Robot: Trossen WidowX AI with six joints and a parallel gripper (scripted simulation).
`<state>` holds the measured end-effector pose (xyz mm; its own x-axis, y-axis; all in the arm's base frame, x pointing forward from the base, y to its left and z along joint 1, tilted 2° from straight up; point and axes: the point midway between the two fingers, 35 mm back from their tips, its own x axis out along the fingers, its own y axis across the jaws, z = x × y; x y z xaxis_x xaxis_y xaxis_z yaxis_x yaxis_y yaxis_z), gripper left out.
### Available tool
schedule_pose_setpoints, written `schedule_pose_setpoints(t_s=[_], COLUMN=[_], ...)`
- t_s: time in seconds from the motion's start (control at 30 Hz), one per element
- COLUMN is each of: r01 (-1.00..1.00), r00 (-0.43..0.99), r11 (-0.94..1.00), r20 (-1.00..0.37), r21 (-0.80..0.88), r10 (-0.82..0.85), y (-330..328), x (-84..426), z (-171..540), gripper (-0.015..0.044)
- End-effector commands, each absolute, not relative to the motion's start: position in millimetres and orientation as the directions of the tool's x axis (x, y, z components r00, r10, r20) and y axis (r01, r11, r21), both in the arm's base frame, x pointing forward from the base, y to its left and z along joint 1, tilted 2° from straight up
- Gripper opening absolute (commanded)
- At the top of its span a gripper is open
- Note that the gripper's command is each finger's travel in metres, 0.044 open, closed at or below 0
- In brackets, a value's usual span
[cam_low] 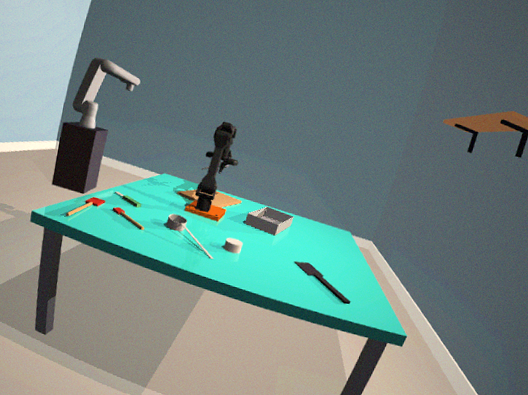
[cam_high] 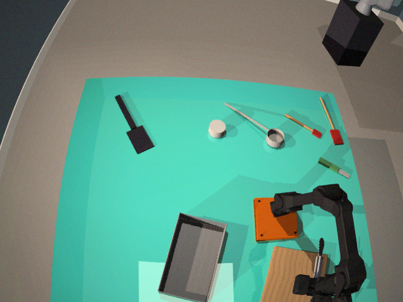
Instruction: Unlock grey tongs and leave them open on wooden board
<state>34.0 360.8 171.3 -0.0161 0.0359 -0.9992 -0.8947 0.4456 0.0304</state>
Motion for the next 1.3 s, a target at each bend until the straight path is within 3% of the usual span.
schedule_pose_setpoints(t_s=[0.0, 0.6, 1.27], r01=[-0.904, -0.926, -0.919], r00=[0.018, 0.189, 0.319], r11=[0.427, 0.377, 0.392], r20=[-0.996, -0.903, -0.672], r21=[0.020, -0.032, -0.046], r10=[0.084, 0.386, 0.669], y=[362, 369, 362], x=[33, 28, 23], z=[174, 185, 206], gripper=[-0.0150, -0.0150, -0.0150])
